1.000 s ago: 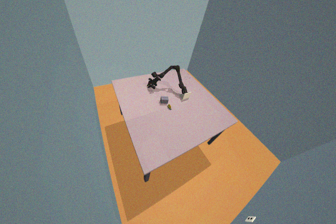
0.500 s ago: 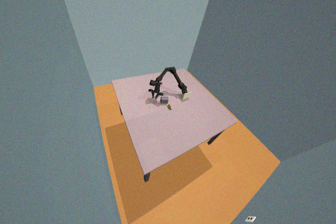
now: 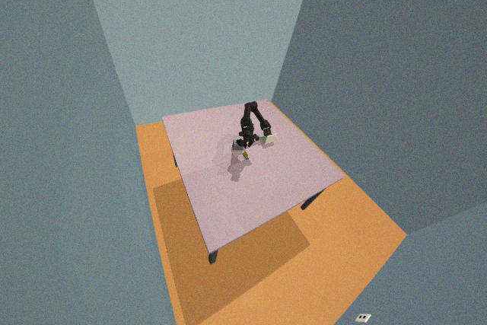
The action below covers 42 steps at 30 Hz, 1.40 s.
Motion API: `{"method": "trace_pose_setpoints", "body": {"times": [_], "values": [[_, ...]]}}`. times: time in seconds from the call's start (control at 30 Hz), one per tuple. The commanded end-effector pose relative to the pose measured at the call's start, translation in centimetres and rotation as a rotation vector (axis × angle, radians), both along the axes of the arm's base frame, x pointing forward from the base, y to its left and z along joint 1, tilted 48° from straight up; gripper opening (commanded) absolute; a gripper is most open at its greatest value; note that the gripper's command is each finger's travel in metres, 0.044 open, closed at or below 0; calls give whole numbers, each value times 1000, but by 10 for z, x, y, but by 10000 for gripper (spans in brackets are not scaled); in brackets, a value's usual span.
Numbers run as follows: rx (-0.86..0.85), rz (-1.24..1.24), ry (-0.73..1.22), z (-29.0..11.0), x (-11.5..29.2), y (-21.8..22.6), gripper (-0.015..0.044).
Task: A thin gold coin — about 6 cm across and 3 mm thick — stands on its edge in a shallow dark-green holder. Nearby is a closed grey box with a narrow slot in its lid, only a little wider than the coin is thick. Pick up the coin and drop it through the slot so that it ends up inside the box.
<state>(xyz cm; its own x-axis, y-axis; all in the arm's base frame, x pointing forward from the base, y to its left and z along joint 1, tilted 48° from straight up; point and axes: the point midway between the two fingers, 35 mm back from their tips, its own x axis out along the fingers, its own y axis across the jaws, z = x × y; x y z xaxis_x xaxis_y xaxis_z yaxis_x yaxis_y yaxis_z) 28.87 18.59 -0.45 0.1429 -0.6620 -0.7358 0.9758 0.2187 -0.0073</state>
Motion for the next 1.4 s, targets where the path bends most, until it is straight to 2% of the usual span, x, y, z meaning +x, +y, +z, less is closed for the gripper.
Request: {"method": "trace_pose_setpoints", "body": {"times": [0.0,0.5,1.37], "values": [[-91,57,39,1,-12,5,161],[-93,57,38,-32,-4,-30,161],[-93,60,38,-57,4,-56,161]]}}
